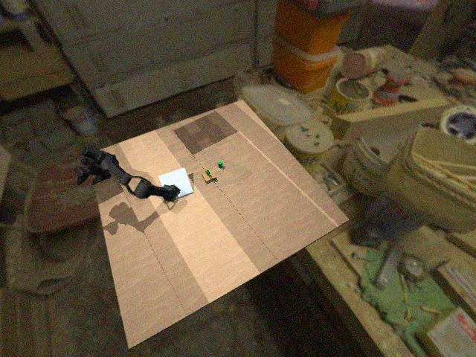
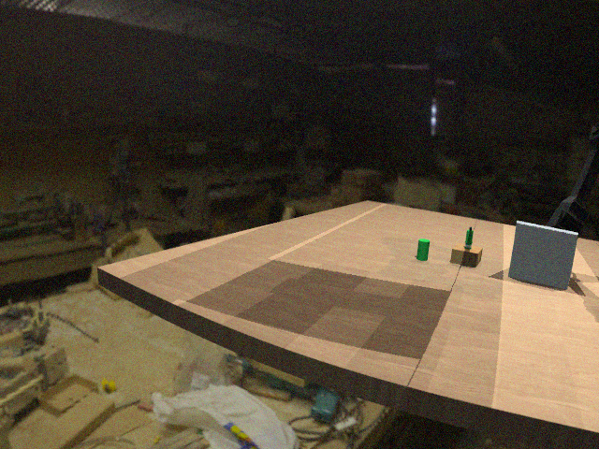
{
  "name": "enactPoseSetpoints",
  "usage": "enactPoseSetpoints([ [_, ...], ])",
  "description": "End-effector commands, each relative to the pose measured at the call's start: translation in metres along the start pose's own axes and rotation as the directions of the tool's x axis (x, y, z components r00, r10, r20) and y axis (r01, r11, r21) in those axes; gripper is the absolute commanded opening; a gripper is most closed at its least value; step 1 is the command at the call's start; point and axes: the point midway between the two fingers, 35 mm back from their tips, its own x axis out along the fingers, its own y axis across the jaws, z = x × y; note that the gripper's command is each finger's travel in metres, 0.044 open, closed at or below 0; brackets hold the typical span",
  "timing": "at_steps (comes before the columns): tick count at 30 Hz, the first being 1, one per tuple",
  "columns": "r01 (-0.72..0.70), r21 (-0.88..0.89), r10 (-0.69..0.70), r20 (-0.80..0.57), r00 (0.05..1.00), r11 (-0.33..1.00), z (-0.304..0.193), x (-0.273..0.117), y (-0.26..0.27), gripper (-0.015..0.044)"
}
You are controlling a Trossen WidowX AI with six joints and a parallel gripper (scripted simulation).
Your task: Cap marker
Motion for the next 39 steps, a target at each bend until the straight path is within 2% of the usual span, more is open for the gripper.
enactPoseSetpoints([
  [1, 0.002, -0.001, -0.002, 0.009, 1.0, 1.0, 0.002, -0.002, -0.001, 0.0374],
  [6, 0.064, -0.01, -0.06, 0.242, 0.968, 0.998, 0.05, -0.058, -0.02, 0.0247],
  [10, 0.146, 0.015, -0.139, 0.417, 0.898, 0.989, 0.083, -0.115, -0.044, 0.0247],
  [14, 0.113, 0.08, -0.138, 0.506, 0.851, 0.99, 0.095, -0.162, -0.063, 0.0247],
  [21, 0.2, 0.142, -0.245, 0.61, 0.754, 0.969, 0.107, -0.217, -0.094, 0.0247],
  [24, 0.273, 0.213, -0.344, 0.661, 0.667, 0.938, 0.109, -0.264, -0.121, 0.0247],
  [31, 0.41, 0.403, -0.57, 0.66, 0.489, 0.818, 0.083, -0.36, -0.188, 0.0247],
  [39, 0.5, 0.605, -0.785, 0.497, 0.371, 0.619, 0.009, -0.446, -0.264, 0.0247],
])
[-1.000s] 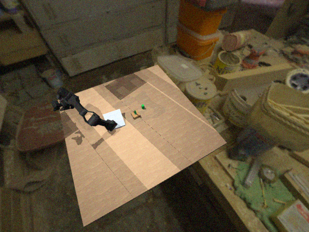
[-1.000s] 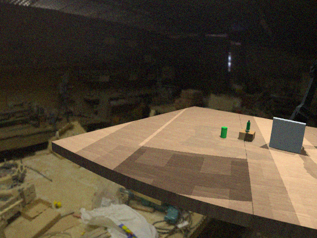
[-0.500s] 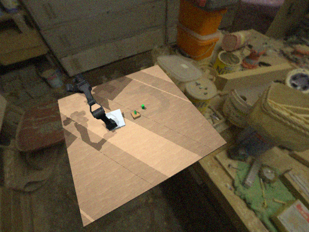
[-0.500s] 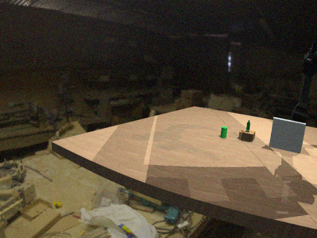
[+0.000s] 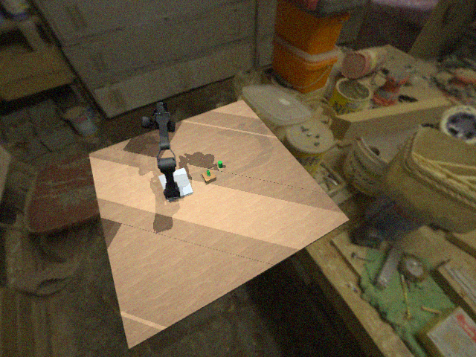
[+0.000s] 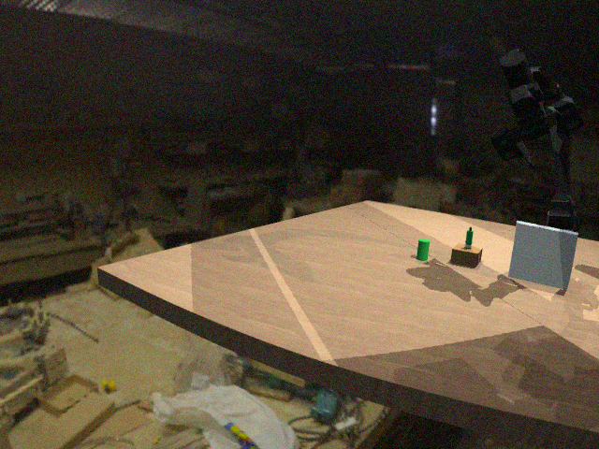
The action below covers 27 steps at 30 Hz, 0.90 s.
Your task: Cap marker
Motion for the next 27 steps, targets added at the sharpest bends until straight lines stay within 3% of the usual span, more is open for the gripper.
enactPoseSetpoints([
  [1, 0.158, 0.015, -0.157, -0.043, 0.987, 0.987, 0.001, -0.016, -0.074, 0.0247],
  [15, 0.442, -0.116, -0.454, -0.335, 0.826, 0.89, -0.047, -0.086, -0.269, 0.0247],
  [23, 0.422, -0.289, -0.507, -0.582, 0.635, 0.859, -0.119, -0.145, -0.357, 0.0247],
  [27, 0.412, -0.301, -0.507, -0.6, 0.619, 0.86, -0.127, -0.151, -0.361, 0.0247],
])
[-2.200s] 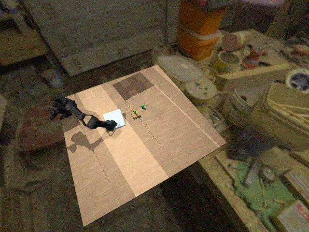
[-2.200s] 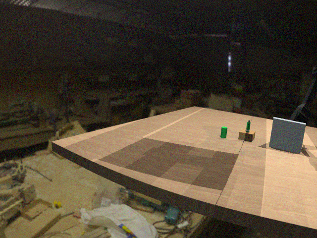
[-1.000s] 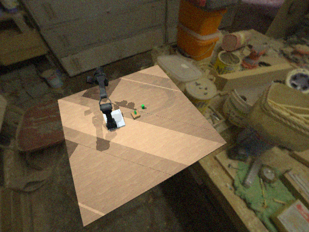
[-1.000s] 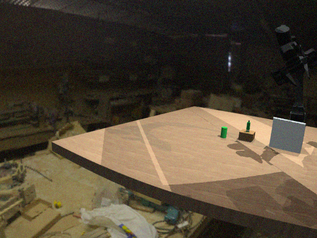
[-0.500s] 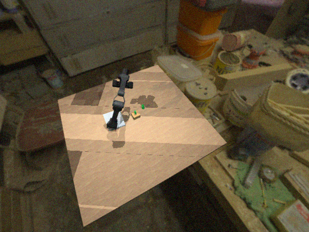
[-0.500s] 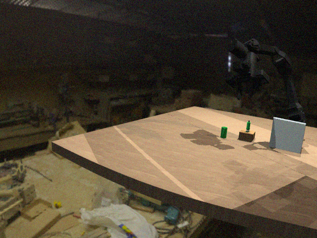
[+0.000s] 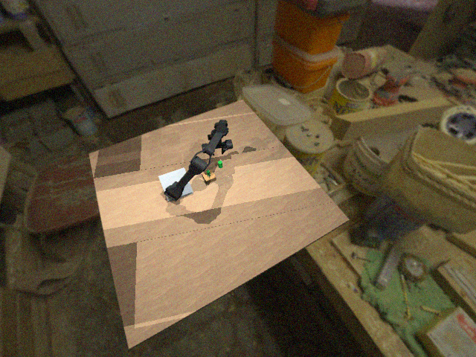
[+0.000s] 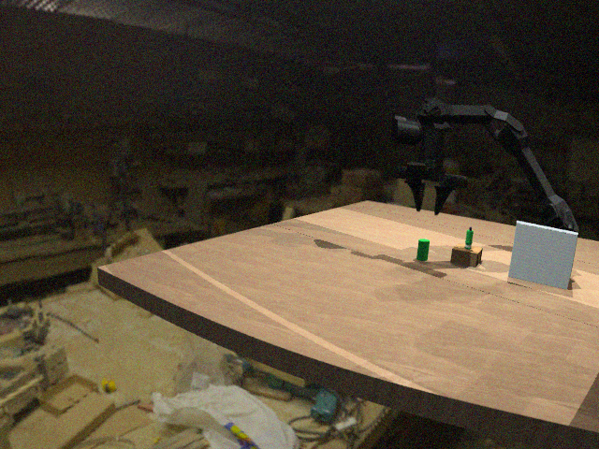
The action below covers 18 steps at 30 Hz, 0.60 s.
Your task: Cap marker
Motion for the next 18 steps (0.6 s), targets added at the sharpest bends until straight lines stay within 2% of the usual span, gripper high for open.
enactPoseSetpoints([
  [1, 0.013, -0.047, -0.015, -0.046, 0.999, 0.999, -0.013, 0.003, -0.007, 0.0247],
  [8, 0.013, -0.047, -0.015, -0.045, 0.999, 0.999, -0.007, 0.005, -0.006, 0.0247],
  [12, 0.014, -0.047, -0.016, -0.046, 0.999, 0.999, -0.008, 0.036, -0.007, 0.0247],
  [18, 0.014, -0.047, -0.016, -0.046, 0.999, 0.999, -0.008, 0.039, -0.007, 0.0247],
])
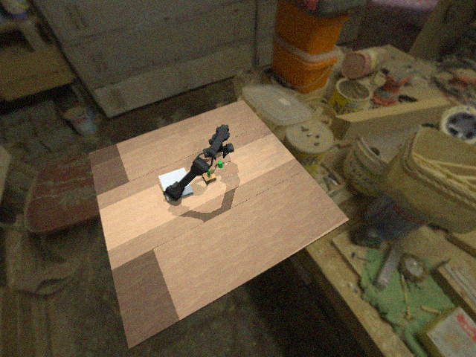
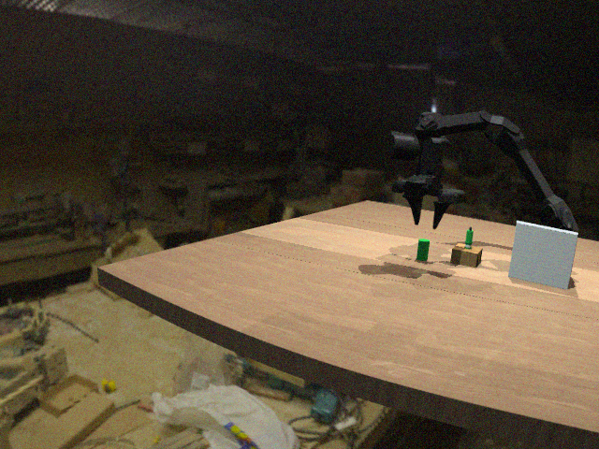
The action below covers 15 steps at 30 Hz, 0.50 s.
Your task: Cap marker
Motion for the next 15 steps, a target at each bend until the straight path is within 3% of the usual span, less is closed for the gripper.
enactPoseSetpoints([
  [1, 0.004, -0.005, -0.004, -0.004, 1.0, 1.0, -0.001, 0.009, 0.0, 0.0247],
  [15, 0.004, -0.005, -0.004, -0.004, 1.0, 1.0, -0.001, 0.029, -0.001, 0.0247],
])
